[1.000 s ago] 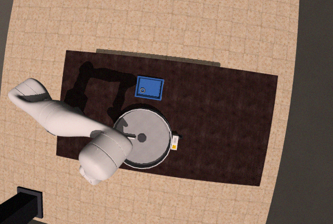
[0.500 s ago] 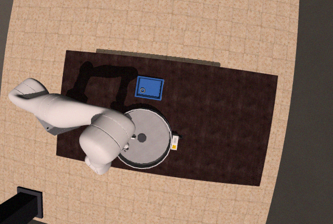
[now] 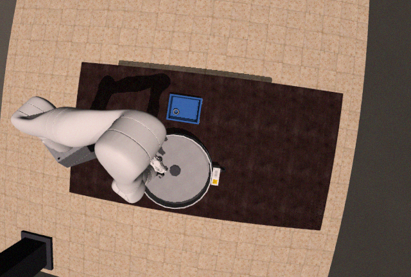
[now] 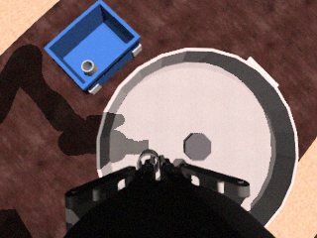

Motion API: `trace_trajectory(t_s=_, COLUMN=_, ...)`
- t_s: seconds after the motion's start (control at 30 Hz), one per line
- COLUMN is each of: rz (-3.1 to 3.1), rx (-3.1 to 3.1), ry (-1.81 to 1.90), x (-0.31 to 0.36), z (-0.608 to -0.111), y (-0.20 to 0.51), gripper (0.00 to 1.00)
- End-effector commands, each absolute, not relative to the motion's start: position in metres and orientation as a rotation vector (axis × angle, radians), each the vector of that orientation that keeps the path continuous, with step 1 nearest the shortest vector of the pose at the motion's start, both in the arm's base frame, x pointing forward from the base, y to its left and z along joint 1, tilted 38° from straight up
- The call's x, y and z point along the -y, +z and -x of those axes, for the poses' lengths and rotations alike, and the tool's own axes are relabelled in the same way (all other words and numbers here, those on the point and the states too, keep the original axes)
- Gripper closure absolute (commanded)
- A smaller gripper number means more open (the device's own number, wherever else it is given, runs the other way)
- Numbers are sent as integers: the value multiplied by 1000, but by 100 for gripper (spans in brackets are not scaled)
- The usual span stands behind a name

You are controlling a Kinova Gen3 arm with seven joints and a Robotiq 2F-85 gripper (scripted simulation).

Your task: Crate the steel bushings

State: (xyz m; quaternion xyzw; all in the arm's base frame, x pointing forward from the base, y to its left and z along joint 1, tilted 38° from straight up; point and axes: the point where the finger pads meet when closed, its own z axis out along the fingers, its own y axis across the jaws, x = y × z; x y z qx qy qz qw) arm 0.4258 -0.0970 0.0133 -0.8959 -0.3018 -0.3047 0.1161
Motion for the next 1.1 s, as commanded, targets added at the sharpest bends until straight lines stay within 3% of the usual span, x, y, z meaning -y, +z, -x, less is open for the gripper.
trace_trajectory(t_s=0.0, rz=2629, rx=885, ry=-889, x=95, z=-426, y=16, gripper=100)
trace_trajectory(t_s=1.07, rz=2618, rx=877, ry=-906, x=17, z=-471, y=84, gripper=100)
